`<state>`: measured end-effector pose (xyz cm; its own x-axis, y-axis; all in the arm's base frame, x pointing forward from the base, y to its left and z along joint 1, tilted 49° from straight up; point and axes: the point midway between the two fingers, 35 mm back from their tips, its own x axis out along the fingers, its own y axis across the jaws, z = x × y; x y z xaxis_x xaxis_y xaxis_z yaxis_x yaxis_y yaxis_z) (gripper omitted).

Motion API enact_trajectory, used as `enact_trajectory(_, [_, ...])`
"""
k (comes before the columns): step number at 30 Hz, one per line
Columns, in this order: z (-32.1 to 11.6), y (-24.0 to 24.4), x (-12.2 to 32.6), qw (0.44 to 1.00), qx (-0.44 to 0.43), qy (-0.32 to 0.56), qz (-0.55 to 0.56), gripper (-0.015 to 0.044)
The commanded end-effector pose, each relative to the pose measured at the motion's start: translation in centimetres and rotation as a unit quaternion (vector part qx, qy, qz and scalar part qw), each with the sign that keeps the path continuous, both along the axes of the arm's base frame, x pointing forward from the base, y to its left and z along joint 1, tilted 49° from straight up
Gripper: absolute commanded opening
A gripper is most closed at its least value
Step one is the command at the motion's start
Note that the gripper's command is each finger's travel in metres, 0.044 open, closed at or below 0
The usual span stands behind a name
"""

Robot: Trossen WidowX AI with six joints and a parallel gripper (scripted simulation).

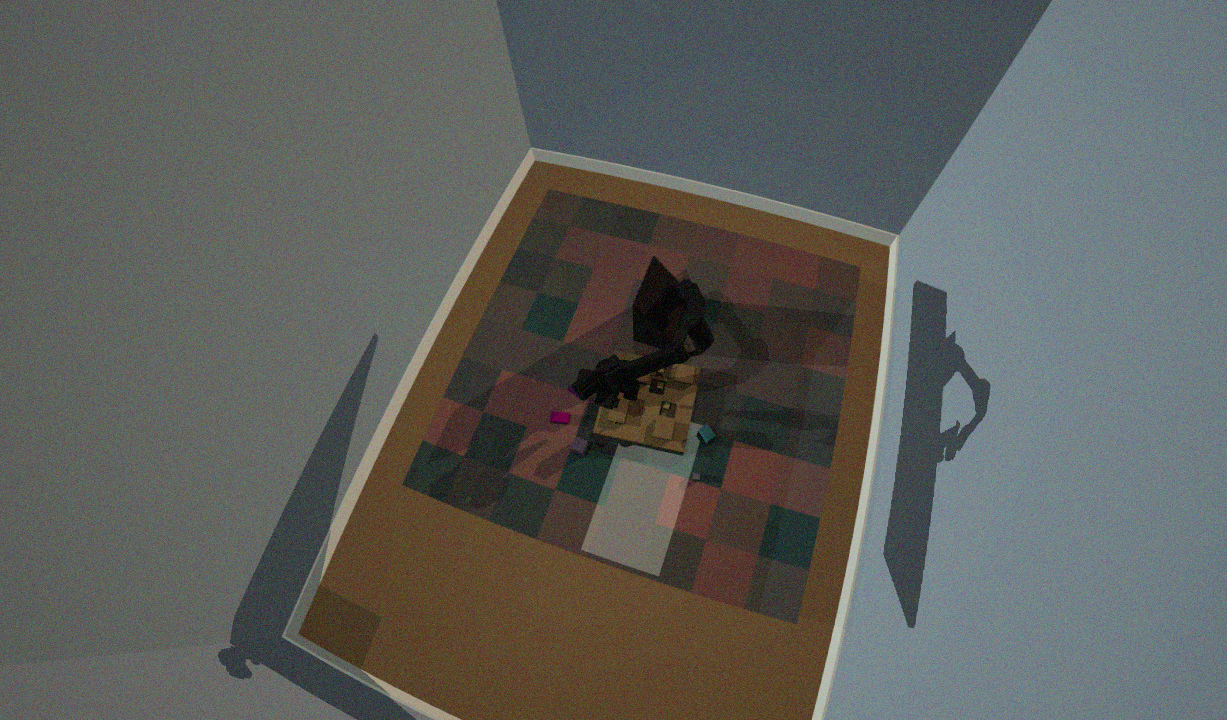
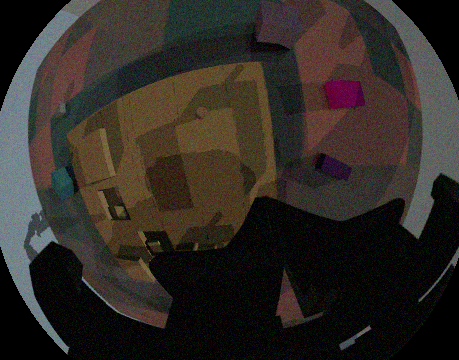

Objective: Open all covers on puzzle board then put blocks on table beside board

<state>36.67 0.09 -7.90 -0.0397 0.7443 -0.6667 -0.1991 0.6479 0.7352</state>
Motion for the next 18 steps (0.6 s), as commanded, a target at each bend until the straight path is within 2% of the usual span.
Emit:
enact_trajectory(1, [-0.4, 0.4, -0.2, 1.000, 0.003, 0.005, -0.002, 0.0000])
enact_trajectory(18, [-1.5, 1.6, -0.3, 1.000, 0.003, 0.005, -0.002, 0.0000])
